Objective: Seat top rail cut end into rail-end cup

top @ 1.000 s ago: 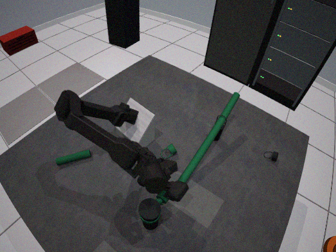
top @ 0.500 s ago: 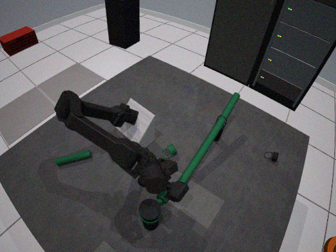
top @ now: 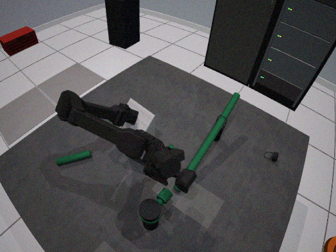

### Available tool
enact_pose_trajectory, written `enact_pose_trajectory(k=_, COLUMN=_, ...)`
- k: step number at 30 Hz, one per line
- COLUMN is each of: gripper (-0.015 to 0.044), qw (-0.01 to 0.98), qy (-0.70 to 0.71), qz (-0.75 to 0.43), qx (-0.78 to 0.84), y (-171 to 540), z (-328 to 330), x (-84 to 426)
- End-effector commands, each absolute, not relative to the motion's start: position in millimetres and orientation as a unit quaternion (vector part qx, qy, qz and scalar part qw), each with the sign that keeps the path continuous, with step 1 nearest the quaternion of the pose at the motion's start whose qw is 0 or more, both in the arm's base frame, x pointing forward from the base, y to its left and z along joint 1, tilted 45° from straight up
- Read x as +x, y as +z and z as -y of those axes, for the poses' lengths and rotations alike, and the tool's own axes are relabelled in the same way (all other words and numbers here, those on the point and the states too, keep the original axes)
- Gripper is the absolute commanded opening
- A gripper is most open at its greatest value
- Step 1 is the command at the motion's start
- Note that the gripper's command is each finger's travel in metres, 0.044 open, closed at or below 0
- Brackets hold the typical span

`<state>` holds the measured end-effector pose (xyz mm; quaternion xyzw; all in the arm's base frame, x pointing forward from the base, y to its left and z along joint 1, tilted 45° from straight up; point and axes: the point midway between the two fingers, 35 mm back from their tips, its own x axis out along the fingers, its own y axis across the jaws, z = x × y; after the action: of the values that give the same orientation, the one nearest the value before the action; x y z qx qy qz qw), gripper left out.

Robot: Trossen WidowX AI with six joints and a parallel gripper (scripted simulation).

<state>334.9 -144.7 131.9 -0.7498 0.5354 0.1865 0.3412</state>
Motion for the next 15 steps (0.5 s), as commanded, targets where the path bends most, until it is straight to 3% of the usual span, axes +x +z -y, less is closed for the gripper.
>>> enact_pose_trajectory(k=1, gripper=0.0440, qw=0.342, qy=0.181, qz=-0.537, qx=-0.750, y=134, z=135, x=337)
enact_pose_trajectory(k=5, gripper=0.0440, qw=0.358, qy=0.175, qz=-0.539, qx=-0.742, y=131, z=135, x=337)
enact_pose_trajectory(k=15, gripper=0.0440, qw=0.578, qy=-0.007, qz=-0.580, qx=-0.574, y=119, z=74, x=347)
